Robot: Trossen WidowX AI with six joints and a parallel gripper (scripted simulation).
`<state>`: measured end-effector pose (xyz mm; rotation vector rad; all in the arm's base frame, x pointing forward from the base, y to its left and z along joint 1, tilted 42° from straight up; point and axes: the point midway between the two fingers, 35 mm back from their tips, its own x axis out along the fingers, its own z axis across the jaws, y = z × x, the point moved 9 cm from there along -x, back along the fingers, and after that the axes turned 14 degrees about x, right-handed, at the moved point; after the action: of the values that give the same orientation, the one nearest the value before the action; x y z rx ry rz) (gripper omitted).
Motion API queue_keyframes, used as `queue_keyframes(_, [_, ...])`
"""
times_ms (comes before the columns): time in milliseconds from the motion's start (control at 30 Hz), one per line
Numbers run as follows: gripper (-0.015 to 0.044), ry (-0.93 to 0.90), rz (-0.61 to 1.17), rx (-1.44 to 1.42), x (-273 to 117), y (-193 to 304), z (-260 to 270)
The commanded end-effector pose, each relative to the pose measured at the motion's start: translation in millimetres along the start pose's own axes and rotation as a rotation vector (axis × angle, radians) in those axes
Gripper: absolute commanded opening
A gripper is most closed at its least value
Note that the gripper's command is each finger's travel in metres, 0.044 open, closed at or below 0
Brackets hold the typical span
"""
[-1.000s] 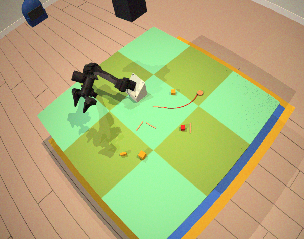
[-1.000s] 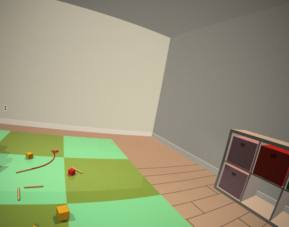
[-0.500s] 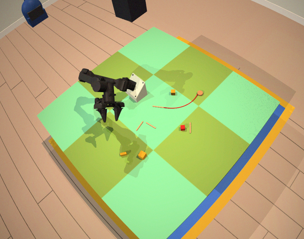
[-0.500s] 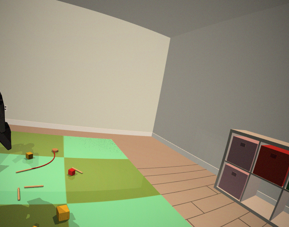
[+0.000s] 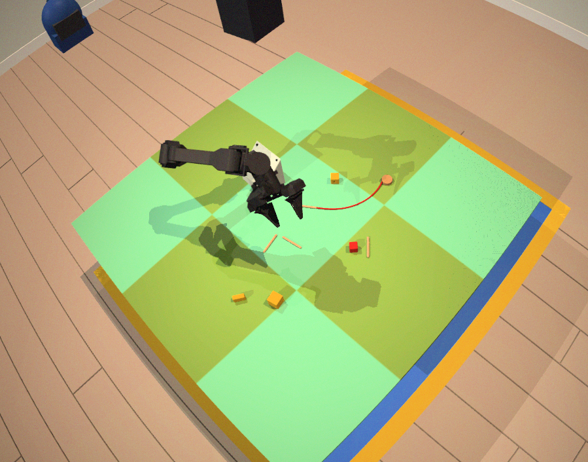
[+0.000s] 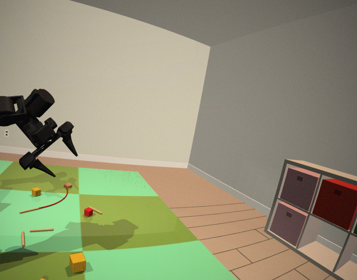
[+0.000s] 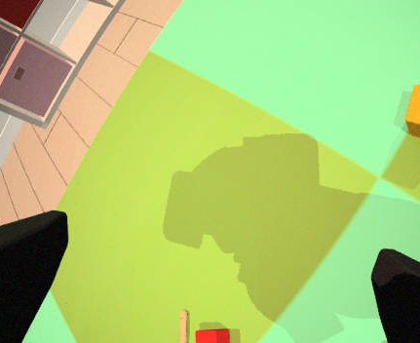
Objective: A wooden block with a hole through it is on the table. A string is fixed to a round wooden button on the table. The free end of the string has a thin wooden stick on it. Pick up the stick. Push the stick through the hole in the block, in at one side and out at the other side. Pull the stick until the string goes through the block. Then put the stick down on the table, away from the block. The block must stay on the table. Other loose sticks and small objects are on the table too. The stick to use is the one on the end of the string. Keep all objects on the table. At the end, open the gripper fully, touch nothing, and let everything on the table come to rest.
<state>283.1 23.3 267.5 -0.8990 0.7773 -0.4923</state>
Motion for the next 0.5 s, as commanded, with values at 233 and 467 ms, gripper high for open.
queue_keyframes(233, [0.0440, -0.075, 0.422, -1.346, 20, 146, 16])
queue_keyframes(467, [0.0440, -0.239, 0.696, -2.094, 18, 229, -6])
